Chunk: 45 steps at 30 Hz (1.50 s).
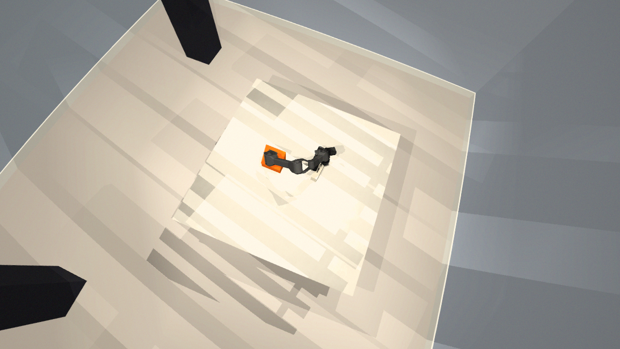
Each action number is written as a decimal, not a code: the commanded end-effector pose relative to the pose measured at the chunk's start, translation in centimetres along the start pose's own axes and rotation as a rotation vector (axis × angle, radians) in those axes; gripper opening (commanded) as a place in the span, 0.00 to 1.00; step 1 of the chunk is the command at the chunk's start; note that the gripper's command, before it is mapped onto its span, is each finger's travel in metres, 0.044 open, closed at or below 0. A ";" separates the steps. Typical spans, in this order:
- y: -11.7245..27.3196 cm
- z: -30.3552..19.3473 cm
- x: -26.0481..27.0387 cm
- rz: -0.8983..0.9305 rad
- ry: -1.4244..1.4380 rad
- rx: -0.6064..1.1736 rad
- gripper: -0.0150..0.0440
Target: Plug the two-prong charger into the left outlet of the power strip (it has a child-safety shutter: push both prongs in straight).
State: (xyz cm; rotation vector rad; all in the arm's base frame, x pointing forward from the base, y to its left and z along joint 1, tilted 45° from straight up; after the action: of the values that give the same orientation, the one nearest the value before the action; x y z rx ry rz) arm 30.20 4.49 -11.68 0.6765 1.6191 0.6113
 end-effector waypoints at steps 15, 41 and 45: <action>0.0 -0.1 0.1 0.000 -0.005 -0.007 1.00; -0.1 -0.8 0.2 -0.002 -0.018 -0.027 1.00; -0.1 -1.0 0.3 -0.002 -0.021 -0.030 1.00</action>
State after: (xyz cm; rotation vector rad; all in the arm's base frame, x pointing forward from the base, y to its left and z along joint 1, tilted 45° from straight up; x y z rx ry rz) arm 29.50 4.70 -11.83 0.6639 1.5912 0.6288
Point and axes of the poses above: the point midway between the two fingers, 35 mm back from their tips, its own y axis back along the fingers, its own x axis across the jaws, z = x × y, the point moved 2 cm from there along y, back along the fingers, and after that the axes turned 11 degrees about y, right-handed, at the moved point
